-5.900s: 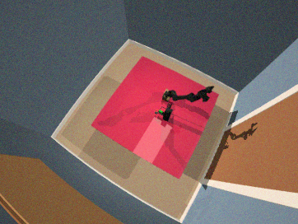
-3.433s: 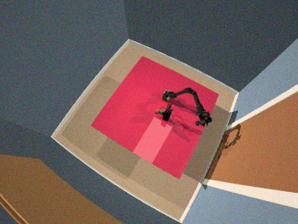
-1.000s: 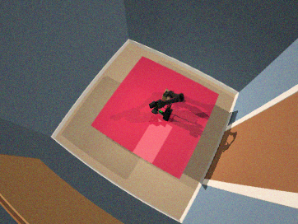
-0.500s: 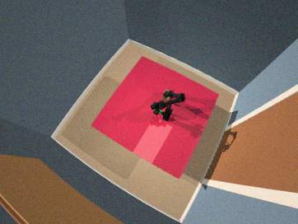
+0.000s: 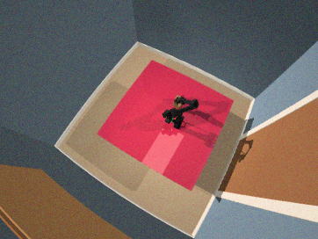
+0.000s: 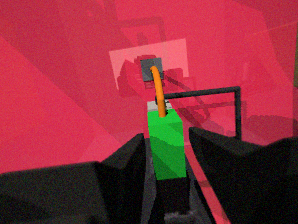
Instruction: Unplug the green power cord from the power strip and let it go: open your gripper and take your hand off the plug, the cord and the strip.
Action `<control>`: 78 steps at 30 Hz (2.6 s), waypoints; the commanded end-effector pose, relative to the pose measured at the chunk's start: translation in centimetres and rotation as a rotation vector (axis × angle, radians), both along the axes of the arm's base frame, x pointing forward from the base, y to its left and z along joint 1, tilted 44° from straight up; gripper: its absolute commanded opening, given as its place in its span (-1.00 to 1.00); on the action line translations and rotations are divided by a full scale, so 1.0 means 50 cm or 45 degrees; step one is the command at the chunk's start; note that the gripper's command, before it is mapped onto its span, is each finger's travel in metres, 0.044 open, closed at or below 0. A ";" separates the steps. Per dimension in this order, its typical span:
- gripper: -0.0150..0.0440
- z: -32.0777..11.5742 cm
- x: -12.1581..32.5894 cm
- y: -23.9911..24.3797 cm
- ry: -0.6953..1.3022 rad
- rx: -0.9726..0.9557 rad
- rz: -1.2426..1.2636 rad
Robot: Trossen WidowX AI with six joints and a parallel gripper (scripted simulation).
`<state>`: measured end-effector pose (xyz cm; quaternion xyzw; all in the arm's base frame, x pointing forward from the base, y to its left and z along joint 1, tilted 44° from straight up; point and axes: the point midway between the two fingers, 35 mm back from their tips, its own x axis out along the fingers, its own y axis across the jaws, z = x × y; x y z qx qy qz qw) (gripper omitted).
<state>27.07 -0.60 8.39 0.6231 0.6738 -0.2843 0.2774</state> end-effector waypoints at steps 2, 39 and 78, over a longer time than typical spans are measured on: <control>0.05 0.000 0.000 0.006 -0.004 0.001 -0.004; -0.49 -0.042 0.004 -0.024 -0.003 -0.005 -0.002; 0.05 -0.052 0.001 -0.060 -0.005 -0.002 -0.004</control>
